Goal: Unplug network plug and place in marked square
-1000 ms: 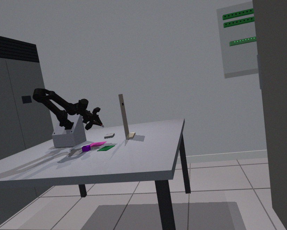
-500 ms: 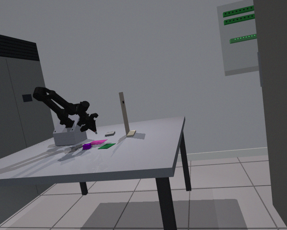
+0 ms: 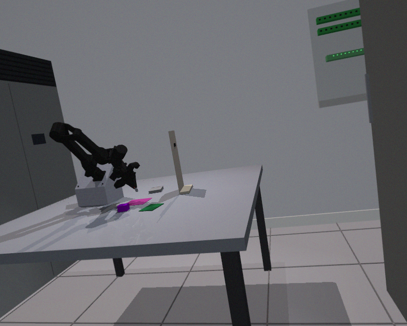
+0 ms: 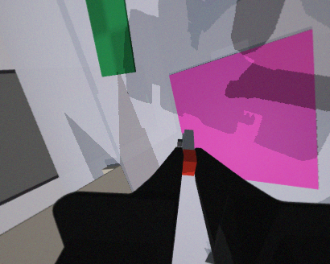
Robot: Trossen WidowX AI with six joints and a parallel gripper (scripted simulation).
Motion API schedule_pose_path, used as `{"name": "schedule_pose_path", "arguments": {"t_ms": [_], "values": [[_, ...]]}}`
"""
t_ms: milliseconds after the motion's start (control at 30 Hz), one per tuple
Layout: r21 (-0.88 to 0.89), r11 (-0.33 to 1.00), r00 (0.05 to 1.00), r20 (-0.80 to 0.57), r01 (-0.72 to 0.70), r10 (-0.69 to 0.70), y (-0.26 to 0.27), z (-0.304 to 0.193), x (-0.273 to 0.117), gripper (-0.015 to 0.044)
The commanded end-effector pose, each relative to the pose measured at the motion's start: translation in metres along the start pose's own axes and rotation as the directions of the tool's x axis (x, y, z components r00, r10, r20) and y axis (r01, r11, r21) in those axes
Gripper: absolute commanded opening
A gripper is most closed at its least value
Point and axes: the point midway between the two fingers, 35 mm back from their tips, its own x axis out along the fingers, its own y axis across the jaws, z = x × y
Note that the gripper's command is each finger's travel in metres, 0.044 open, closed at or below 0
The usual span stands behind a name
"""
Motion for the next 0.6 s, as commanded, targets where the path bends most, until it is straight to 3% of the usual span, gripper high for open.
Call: {"name": "schedule_pose_path", "arguments": {"t_ms": [0, 567], "values": [[-0.003, 1.0, 1.0, -0.004, 0.002, -0.002, -0.0015, -0.0008, 0.0024, 0.0], [-0.002, 1.0, 1.0, -0.006, 0.005, -0.005, -0.0062, -0.0021, 0.0109, 0.0]]}}
